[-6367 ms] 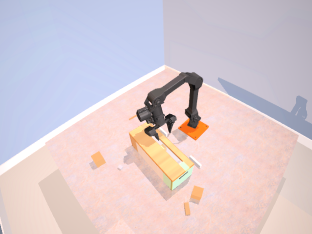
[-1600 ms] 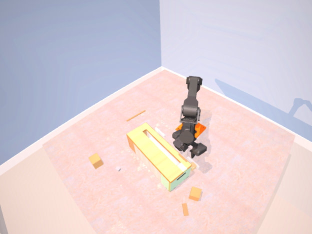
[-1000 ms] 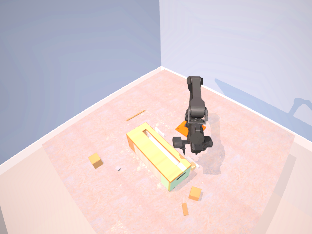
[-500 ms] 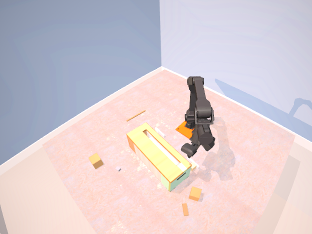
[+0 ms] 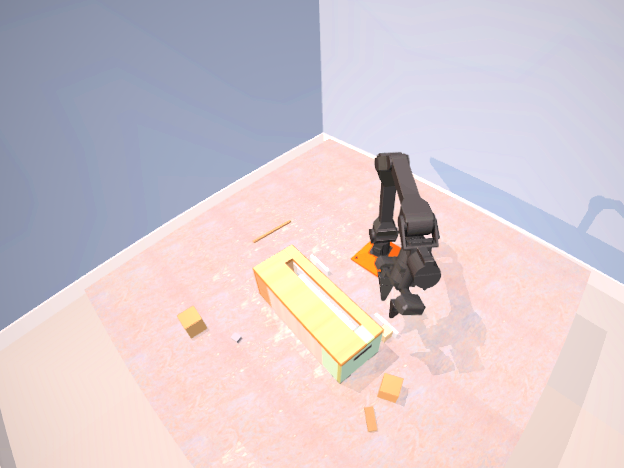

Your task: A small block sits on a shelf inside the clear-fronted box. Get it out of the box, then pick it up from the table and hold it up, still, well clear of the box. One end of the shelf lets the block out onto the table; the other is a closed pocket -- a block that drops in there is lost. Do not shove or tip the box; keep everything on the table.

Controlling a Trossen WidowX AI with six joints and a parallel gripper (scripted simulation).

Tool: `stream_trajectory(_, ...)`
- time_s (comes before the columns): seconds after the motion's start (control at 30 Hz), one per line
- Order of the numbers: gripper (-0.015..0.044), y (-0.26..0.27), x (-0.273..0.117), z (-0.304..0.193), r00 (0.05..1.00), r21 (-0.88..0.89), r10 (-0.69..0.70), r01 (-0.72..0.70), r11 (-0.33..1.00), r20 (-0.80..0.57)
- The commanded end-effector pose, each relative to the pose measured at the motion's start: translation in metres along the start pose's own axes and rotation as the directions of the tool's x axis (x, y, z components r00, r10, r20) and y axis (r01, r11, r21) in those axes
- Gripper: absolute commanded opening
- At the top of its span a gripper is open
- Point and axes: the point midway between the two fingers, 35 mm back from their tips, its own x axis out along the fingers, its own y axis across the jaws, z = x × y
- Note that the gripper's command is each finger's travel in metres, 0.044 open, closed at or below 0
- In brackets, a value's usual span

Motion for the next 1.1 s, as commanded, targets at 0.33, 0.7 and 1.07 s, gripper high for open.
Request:
stream_trajectory(0.33,0.0285,-0.002,-0.005,0.003,0.998,-0.503,-0.007,-0.028,0.864,-0.068)
stream_trajectory(0.7,0.0285,0.015,0.076,0.024,0.998,-0.503,-0.007,-0.028,0.864,-0.068)
stream_trajectory(1.07,0.0285,0.019,0.091,0.029,0.998,-0.503,-0.007,-0.028,0.864,-0.068)
